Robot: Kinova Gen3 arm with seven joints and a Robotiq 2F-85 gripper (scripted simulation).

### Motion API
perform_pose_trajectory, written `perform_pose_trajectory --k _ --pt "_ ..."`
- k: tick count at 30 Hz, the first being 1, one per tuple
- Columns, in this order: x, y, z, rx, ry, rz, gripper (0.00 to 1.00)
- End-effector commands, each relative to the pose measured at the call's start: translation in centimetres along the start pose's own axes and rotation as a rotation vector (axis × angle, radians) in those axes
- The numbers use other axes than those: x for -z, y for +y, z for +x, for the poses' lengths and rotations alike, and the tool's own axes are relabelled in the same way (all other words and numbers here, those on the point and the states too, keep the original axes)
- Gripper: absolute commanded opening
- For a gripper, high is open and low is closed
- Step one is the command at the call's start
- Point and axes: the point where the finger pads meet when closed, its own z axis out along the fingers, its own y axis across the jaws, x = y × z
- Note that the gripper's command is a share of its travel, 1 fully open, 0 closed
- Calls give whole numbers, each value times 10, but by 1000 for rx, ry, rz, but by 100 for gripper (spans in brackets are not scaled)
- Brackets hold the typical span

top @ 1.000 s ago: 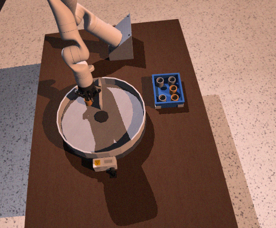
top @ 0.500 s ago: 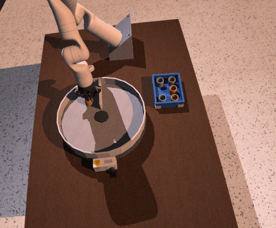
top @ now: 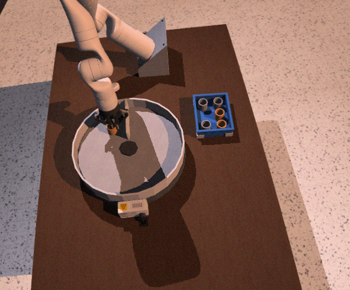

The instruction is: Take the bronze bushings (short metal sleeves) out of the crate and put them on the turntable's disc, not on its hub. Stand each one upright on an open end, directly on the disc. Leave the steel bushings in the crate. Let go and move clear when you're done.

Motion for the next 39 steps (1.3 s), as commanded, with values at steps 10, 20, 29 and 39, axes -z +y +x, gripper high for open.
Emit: perform_pose_trajectory --k 10,20,29,39 --pt "0 0 0 0 -1 0 14" --pt "1 0 0 0 -1 0 14" --pt "29 0 0 0 -1 0 14" --pt "55 0 0 0 -1 0 14"
